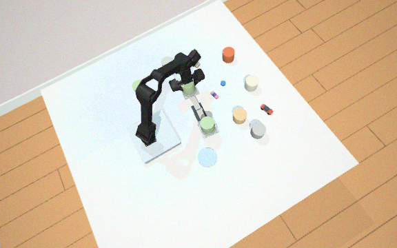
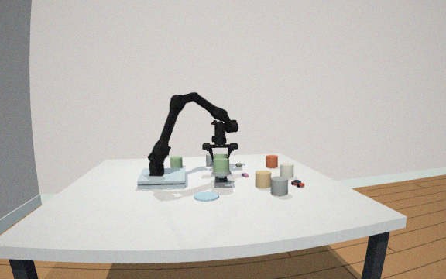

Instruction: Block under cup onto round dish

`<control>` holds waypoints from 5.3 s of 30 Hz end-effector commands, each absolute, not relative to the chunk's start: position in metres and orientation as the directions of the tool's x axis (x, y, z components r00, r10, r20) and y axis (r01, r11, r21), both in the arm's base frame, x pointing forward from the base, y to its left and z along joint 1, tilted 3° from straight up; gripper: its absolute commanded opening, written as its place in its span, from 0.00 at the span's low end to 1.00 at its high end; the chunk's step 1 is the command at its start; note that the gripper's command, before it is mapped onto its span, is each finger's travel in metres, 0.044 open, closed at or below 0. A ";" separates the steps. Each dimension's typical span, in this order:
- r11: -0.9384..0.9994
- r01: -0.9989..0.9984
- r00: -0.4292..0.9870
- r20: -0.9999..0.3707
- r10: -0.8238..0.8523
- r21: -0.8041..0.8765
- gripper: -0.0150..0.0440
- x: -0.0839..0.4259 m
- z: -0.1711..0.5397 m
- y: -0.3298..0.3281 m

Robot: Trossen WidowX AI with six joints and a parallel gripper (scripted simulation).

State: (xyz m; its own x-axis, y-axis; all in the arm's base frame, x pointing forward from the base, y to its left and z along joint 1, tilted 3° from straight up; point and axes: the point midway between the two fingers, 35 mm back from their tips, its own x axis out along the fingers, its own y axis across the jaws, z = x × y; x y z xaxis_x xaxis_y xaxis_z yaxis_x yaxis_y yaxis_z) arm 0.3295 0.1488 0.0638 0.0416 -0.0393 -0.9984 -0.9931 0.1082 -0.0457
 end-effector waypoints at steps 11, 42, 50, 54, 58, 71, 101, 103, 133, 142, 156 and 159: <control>0.106 -0.993 0.054 -0.998 -0.032 -0.057 0.25 0.333 0.085 0.152; 0.106 -0.993 0.054 -0.998 -0.032 -0.057 0.25 0.332 0.125 0.154; 0.106 -0.993 0.054 -0.998 -0.032 -0.057 0.25 0.331 0.136 0.154; 0.106 -0.993 0.054 -0.998 -0.032 -0.057 0.25 0.331 0.141 0.154; 0.106 -0.993 0.054 -0.998 -0.032 -0.057 0.25 0.330 0.146 0.154; 0.106 -0.993 0.054 -0.998 -0.032 -0.057 0.25 0.327 0.163 0.153; 0.100 -0.994 0.040 -0.998 -0.043 -0.044 0.25 0.322 0.174 0.151; 0.100 -0.994 0.040 -0.998 -0.043 -0.044 0.25 0.322 0.174 0.151; 0.100 -0.994 0.040 -0.998 -0.043 -0.044 0.25 0.322 0.174 0.151; 0.100 -0.994 0.040 -0.998 -0.043 -0.044 0.25 0.322 0.174 0.152; 0.102 -0.994 0.043 -0.998 -0.037 -0.046 0.25 0.298 0.143 0.189; 0.102 -0.994 0.043 -0.998 -0.035 -0.047 0.25 0.291 0.136 0.197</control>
State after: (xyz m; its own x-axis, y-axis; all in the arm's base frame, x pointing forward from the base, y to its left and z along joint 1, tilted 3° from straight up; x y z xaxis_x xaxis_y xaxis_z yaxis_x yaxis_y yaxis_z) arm 0.2973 0.1909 0.1379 0.0347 -0.0434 -0.9985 -0.9944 0.0979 -0.0389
